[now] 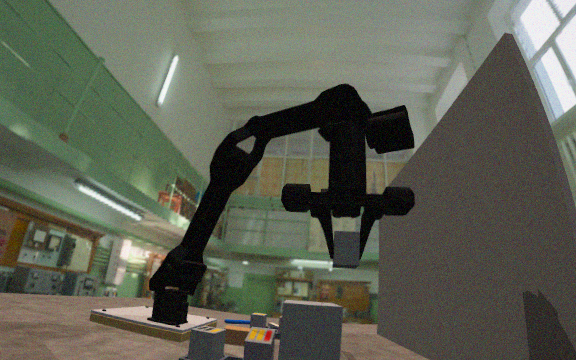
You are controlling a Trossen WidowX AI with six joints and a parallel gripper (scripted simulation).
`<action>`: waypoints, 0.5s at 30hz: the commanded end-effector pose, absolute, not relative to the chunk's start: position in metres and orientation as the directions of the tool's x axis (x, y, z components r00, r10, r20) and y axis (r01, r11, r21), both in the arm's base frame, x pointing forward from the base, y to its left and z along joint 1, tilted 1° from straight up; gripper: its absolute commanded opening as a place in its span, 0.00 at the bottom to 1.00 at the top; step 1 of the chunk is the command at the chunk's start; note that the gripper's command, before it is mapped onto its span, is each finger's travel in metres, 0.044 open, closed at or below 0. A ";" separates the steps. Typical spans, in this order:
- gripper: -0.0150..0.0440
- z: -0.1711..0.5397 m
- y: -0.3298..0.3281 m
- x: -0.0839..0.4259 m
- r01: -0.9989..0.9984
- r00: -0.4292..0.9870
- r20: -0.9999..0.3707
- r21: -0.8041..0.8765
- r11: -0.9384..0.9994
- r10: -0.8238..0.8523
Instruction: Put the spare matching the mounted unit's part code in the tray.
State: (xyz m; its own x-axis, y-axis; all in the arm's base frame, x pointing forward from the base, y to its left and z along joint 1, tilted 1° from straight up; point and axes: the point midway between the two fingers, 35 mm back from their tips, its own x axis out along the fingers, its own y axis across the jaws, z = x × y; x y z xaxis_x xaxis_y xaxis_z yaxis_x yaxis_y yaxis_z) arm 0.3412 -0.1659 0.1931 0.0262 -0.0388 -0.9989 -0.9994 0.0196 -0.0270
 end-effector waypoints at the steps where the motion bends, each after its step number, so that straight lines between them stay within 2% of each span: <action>1: 0.25 0.191 -0.167 0.342 -1.000 0.028 -0.999 -0.029 0.009 -0.038; 15: 0.25 0.182 -0.168 0.345 -1.000 0.029 -0.999 -0.029 0.009 -0.038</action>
